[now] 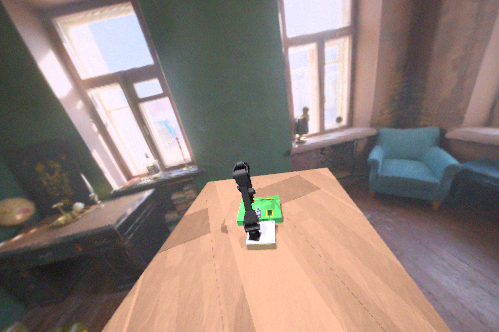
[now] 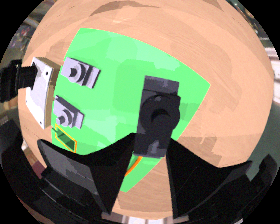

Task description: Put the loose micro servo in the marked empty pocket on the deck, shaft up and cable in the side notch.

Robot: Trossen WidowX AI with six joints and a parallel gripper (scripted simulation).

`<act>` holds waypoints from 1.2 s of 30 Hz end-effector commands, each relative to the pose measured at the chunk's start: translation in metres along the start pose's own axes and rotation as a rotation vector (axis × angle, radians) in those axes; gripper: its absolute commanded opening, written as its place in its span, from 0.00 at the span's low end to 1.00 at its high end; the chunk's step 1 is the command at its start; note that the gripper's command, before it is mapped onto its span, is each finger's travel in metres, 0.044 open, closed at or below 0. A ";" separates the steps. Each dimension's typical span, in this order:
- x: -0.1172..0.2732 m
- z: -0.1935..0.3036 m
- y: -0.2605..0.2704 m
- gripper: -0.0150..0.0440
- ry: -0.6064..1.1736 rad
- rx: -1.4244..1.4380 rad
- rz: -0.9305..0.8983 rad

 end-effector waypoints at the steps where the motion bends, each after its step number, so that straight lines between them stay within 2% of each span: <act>1: 0.019 0.000 0.002 0.25 -0.005 0.003 0.019; 12: 0.024 0.000 0.011 0.25 -0.005 0.003 0.018; 24: 0.023 -0.001 0.044 0.25 -0.005 0.003 0.015; 36: 0.022 0.049 0.049 0.25 0.001 0.003 0.014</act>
Point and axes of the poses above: the point midway between the two fingers, 35 mm back from their tips, its own x axis back along the fingers, its own y axis across the jaws, z = x × y, the point moved 7 cm from there along x, back along the fingers, and after that the axes turned 13 degrees about -x, right-handed, at the moved point
